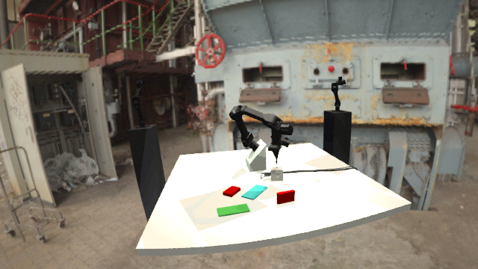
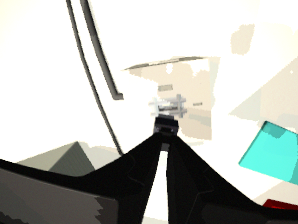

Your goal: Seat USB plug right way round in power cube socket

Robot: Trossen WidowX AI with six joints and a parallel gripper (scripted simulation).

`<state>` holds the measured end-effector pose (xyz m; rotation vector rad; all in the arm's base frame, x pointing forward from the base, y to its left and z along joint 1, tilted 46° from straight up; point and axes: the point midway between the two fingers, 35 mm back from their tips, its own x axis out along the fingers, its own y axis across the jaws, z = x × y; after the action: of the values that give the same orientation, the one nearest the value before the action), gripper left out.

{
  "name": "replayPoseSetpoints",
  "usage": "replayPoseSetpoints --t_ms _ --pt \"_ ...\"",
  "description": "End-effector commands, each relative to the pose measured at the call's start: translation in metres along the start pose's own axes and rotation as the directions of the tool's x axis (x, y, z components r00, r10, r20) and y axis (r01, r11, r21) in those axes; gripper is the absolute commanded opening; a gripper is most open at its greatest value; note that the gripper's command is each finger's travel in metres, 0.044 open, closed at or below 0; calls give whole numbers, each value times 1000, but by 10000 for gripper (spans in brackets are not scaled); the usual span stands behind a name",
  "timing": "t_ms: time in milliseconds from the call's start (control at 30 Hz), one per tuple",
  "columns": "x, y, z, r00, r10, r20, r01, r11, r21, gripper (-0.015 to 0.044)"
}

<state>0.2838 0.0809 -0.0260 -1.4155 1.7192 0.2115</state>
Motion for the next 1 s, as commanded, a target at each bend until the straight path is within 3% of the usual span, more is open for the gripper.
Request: replayPoseSetpoints --t_ms 0,467,967 --pt "1 0 0 1000 1 -1 -1 993 119 0" --pt "1 0 0 1000 1 -1 0 885 466 0" --pt "1 0 0 1000 1 -1 0 639 769 0"
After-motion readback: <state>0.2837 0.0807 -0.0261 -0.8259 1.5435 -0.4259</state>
